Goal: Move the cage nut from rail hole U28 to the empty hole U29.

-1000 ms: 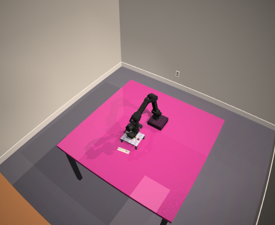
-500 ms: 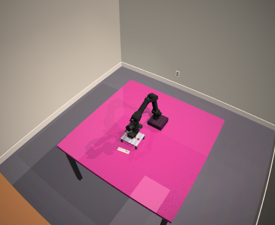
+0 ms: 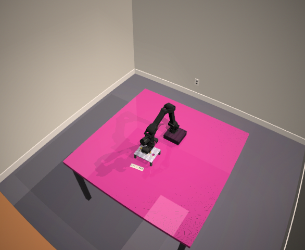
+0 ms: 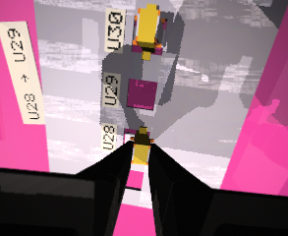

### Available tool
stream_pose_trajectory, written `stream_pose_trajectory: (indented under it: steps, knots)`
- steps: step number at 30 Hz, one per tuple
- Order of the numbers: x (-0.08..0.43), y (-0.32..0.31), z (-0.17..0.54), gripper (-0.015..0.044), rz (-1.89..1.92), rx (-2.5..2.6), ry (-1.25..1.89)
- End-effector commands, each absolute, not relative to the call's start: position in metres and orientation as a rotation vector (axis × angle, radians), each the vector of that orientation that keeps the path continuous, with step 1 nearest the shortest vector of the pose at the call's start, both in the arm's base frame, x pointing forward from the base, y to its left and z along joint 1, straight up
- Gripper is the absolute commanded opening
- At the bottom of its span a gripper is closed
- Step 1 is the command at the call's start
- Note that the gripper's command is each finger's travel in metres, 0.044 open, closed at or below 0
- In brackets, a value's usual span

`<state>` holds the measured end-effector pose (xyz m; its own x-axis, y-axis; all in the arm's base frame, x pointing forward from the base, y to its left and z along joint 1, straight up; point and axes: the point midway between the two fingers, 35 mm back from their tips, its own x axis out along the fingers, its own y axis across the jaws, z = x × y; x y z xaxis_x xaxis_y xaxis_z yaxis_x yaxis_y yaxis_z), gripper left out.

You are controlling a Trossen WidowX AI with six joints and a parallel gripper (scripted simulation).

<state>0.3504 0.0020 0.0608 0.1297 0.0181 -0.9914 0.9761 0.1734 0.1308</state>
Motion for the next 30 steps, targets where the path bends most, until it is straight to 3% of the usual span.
stream_pose_trajectory:
  steps: [1, 30]
  knots:
    - [0.3493, 0.0023, 0.0601, 0.0038, -0.976, 1.144, 1.198]
    - [0.3476, 0.0019, 0.0597, 0.0038, -0.947, 1.163, 1.173]
